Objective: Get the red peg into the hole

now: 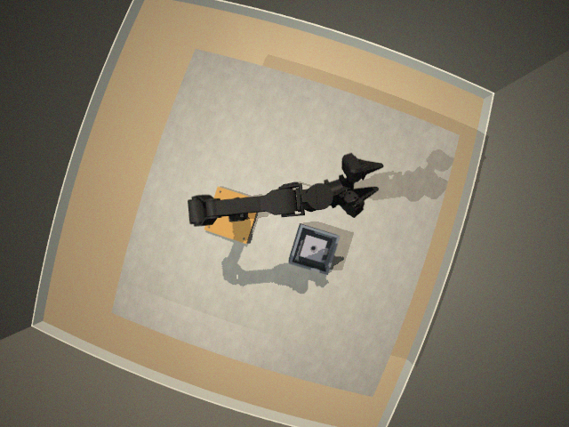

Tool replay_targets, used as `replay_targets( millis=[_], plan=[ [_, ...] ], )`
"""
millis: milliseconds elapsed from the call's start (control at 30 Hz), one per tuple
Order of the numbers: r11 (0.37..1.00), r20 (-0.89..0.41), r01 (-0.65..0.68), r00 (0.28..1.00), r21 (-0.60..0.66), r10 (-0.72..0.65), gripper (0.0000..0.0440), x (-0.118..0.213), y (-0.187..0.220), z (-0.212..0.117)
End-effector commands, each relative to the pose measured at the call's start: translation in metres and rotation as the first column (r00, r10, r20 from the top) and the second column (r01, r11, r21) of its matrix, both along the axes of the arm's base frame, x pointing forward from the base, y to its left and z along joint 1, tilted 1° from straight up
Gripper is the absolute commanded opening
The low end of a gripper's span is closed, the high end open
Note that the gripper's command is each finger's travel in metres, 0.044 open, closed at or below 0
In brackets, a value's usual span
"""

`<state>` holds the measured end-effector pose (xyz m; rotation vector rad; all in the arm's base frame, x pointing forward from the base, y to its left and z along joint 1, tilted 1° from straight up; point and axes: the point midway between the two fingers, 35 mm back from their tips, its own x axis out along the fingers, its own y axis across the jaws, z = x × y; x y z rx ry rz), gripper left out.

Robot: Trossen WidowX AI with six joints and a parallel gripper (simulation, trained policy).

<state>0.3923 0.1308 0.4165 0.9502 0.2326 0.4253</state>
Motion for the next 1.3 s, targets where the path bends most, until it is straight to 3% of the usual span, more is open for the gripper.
replay_targets(
  millis=[0, 400, 633, 933, 1267],
  plan=[
    [0.997, 0.024, 0.025, 0.999, -0.071, -0.024, 0.044, -0.009, -0.003, 0.002],
    [0.947, 0.08, 0.084, 0.995, -0.311, -0.062, 0.044, -0.036, -0.007, -0.002],
    [0.903, 0.048, 0.074, 0.997, -0.423, -0.059, 0.044, -0.047, -0.006, -0.023],
    [0.871, -0.214, -0.052, 0.975, -0.489, -0.062, 0.044, -0.066, 0.005, -0.1],
    [0.859, -0.52, -0.166, 0.844, -0.485, -0.13, 0.044, -0.099, 0.007, -0.182]
  ],
)
